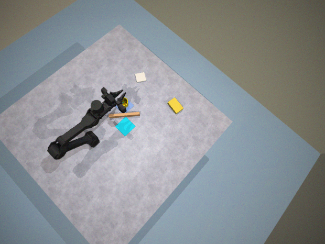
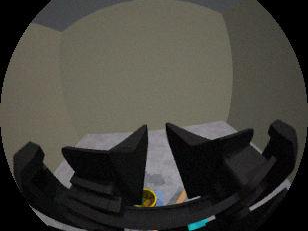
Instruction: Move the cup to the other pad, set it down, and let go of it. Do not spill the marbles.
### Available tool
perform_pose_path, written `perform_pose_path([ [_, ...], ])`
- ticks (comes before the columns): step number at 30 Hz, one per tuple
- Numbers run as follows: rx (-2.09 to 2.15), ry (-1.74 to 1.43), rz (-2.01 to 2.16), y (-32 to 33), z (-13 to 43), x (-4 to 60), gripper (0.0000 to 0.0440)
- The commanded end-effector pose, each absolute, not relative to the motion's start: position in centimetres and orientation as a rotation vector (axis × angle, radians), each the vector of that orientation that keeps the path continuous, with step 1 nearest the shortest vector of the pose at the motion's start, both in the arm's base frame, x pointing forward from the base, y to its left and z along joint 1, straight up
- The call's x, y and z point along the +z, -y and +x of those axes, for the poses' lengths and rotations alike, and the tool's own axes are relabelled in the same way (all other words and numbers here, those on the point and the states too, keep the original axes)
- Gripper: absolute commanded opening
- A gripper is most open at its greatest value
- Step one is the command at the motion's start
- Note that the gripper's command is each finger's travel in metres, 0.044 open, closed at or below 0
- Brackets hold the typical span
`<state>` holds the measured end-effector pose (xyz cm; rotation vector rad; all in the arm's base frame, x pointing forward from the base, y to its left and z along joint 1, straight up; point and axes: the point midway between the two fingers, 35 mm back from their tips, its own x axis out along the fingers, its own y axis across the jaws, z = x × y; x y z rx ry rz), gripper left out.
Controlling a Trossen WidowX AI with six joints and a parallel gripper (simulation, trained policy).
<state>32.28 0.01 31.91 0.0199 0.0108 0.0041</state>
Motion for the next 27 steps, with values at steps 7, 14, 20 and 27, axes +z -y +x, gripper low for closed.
perform_pose_path([
  [7,-0.011,-0.102,0.091,-0.1,33.4,32.1,0.0124],
  [14,-0.007,-0.159,0.152,-0.6,34.0,32.6,0.0171],
  [20,-0.007,-0.215,0.206,-1.0,34.6,32.7,0.0161],
  [27,-0.013,-0.287,0.274,-1.4,35.3,32.7,0.0148],
])
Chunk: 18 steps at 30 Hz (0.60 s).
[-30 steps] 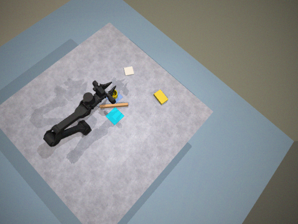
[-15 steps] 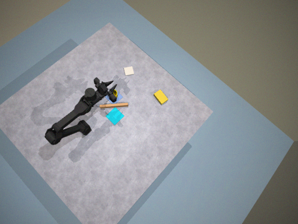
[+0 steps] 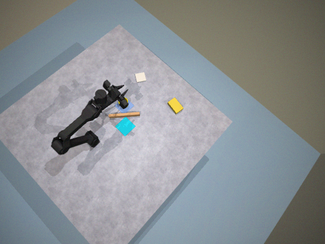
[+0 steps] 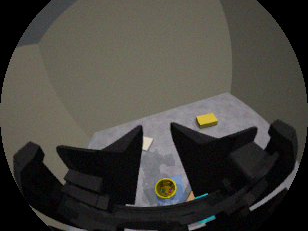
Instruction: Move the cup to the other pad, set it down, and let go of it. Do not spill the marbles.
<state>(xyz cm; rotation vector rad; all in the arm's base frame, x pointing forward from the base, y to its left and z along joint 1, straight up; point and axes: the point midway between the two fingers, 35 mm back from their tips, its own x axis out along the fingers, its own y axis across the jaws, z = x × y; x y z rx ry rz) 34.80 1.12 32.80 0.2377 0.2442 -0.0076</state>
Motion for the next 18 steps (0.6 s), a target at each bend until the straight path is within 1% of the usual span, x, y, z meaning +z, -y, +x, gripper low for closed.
perform_pose_path([
  [1,-0.015,-0.298,0.284,-1.5,35.4,32.6,0.0147],
  [10,-0.033,-0.400,0.379,-2.2,36.2,32.4,0.0136],
  [18,-0.058,-0.496,0.469,-2.9,36.7,32.0,0.0140],
])
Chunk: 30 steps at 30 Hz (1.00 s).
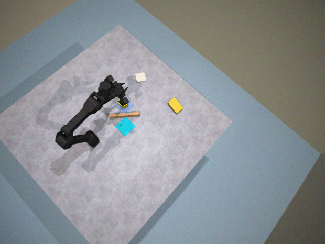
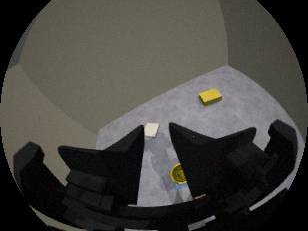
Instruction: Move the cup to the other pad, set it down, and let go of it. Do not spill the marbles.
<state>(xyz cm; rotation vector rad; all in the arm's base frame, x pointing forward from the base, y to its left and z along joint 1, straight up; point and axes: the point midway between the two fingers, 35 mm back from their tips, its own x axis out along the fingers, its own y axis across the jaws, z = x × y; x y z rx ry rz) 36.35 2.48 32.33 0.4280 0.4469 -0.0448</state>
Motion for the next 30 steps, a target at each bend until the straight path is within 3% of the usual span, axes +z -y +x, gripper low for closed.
perform_pose_path([
  [1,-0.062,-0.508,0.480,-3.0,36.7,32.0,0.0141],
  [30,-0.262,-0.882,0.759,-5.6,37.3,28.8,0.0148],
])
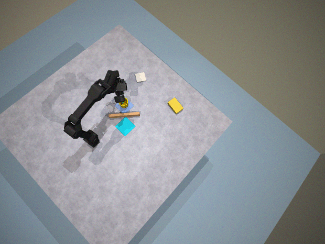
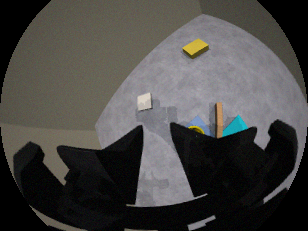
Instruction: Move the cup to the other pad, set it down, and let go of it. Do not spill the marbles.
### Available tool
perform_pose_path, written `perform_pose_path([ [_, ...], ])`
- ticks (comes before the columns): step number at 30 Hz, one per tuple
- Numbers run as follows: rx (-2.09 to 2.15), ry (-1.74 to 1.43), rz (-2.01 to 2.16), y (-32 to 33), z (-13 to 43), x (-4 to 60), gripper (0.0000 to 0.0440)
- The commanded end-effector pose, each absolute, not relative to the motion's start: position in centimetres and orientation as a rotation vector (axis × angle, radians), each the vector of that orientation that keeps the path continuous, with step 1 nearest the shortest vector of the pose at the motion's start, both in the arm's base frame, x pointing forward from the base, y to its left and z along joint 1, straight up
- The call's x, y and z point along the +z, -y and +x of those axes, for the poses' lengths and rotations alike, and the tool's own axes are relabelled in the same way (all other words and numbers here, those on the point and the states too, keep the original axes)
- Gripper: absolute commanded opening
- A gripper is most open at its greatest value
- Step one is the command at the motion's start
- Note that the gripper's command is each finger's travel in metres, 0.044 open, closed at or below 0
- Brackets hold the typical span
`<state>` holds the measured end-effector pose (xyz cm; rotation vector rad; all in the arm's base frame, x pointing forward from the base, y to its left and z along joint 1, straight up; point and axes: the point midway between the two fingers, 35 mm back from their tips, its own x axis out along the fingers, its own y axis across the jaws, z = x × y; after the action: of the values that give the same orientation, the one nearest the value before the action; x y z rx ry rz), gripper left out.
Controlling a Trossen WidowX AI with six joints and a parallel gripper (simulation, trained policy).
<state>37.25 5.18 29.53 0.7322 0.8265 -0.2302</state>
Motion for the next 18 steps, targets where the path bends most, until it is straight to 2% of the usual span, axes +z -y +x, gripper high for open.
perform_pose_path([
  [1,-0.272,-0.895,0.764,-5.7,37.2,28.6,0.0148],
  [18,-0.459,-1.106,0.786,-5.8,36.4,25.0,0.0140],
])
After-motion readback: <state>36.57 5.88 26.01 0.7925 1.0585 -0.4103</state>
